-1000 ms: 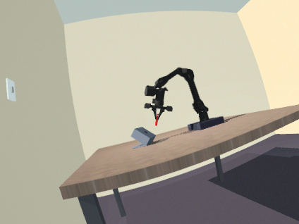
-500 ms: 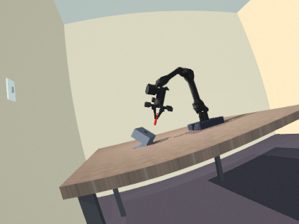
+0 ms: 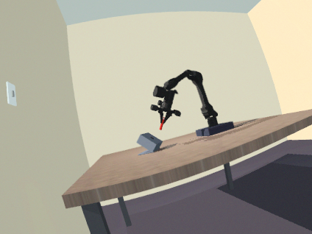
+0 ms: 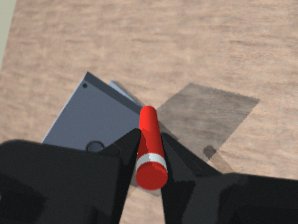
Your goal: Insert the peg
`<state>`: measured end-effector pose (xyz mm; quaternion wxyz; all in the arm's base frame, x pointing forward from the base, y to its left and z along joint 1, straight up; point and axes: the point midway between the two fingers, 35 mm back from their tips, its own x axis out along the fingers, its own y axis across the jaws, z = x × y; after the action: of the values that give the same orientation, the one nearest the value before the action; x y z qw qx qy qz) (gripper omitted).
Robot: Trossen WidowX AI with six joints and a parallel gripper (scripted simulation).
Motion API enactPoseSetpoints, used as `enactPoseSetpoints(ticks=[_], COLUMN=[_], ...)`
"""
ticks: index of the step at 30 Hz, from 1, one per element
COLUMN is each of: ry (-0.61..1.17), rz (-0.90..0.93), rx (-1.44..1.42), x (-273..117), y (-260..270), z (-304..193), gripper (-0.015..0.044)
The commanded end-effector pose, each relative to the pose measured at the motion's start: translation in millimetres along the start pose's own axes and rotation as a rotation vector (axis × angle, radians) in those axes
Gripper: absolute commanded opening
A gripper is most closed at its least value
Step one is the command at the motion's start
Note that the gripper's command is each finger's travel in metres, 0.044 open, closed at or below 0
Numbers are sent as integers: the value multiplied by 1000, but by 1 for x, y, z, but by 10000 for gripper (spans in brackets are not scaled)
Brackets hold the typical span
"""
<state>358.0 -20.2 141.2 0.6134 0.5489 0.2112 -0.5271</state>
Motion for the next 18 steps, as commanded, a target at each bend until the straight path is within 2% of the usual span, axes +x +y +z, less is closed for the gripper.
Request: enactPoseSetpoints(ticks=[1, 18], ry=[-4, -9], rz=[19, 93], rx=[-30, -136], x=[-2, -15], y=[3, 9], z=[-5, -29], gripper=[0, 0])
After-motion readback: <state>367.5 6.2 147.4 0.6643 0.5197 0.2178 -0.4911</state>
